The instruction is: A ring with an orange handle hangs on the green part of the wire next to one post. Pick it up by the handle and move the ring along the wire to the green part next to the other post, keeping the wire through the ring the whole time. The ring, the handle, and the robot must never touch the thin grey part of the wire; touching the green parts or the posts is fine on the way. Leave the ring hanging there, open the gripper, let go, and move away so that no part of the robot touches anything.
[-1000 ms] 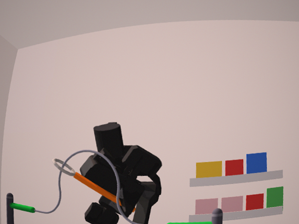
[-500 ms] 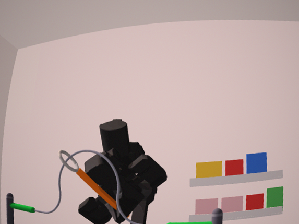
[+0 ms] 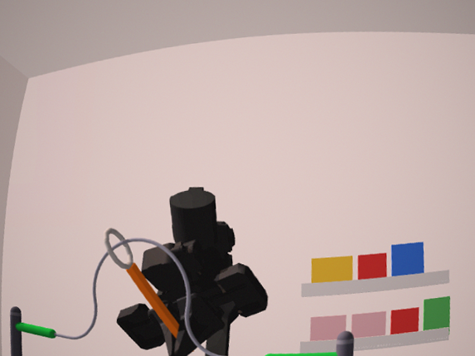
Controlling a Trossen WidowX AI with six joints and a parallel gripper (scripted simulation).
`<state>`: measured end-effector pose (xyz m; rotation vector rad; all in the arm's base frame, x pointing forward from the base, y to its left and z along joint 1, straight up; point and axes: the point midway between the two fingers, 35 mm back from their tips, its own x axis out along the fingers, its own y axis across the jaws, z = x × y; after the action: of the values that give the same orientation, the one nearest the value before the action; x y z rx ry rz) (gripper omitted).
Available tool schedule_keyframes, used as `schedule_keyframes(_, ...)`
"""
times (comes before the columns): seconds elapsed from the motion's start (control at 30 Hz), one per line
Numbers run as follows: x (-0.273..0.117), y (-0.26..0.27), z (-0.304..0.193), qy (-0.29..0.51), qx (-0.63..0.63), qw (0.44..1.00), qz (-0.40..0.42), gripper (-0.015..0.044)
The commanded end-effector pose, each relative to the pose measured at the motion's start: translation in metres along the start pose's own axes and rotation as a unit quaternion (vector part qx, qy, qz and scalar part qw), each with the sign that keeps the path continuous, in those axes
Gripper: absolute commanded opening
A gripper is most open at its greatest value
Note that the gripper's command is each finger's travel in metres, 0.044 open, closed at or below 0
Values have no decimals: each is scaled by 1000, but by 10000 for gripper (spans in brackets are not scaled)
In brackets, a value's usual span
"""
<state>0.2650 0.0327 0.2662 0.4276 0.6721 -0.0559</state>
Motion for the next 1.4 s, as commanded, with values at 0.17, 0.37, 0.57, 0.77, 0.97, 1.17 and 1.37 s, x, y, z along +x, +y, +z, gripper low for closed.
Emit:
schedule_keyframes(0.17, -1, -6, 4, -11, -56, 997, -45, -150)
schedule_keyframes(0.37, -1, -11, 4, -17, -95, 992, -78, -150)
schedule_keyframes(0.57, -1, -16, 6, -23, -134, 984, -111, -150)
schedule_keyframes(0.77, -2, -21, 7, -29, -173, 974, -143, -150)
schedule_keyframes(0.97, -3, -26, 9, -35, -211, 961, -174, -150)
schedule_keyframes(1.17, -4, -30, 12, -40, -249, 946, -205, -150)
schedule_keyframes(1.37, -6, -35, 14, -46, -286, 928, -235, -150)
